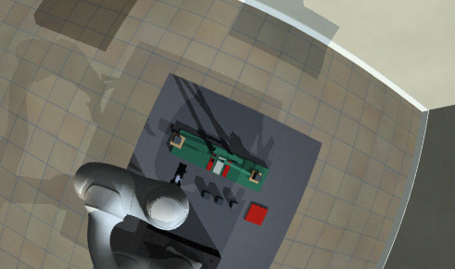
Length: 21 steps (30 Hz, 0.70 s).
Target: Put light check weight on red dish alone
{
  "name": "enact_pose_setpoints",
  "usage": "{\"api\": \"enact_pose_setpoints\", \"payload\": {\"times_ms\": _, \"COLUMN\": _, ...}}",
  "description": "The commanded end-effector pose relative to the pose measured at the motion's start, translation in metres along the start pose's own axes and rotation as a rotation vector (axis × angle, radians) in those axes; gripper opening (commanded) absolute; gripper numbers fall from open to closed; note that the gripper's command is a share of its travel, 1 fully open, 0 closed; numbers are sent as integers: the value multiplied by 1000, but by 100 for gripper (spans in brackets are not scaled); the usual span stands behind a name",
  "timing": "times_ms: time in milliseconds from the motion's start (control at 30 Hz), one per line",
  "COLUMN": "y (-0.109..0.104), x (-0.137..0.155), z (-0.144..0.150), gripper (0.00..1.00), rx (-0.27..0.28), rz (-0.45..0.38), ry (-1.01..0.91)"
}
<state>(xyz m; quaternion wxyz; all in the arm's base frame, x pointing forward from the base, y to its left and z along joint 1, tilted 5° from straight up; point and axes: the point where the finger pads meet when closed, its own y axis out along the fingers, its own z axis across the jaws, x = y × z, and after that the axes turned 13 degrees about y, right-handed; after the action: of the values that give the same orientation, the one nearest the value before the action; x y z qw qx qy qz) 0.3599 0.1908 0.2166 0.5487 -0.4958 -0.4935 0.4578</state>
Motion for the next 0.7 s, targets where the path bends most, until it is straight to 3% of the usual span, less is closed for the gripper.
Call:
{"api": "enact_pose_setpoints", "payload": {"times_ms": 0, "y": 0, "x": 31, "z": 5, "gripper": 100, "rx": -1, "rz": 5, "ry": 2}}
{"api": "enact_pose_setpoints", "payload": {"times_ms": 300, "y": 1, "x": 58, "z": 12, "gripper": 100, "rx": -1, "rz": 5, "ry": 2}}
{"api": "enact_pose_setpoints", "payload": {"times_ms": 533, "y": 1, "x": 63, "z": 11, "gripper": 100, "rx": -1, "rz": 5, "ry": 2}}
{"api": "enact_pose_setpoints", "payload": {"times_ms": 633, "y": 8, "x": 78, "z": -39, "gripper": 100, "rx": -1, "rz": 5, "ry": -16}}
{"api": "enact_pose_setpoints", "payload": {"times_ms": 667, "y": 8, "x": 78, "z": -39, "gripper": 100, "rx": -1, "rz": 5, "ry": -16}}
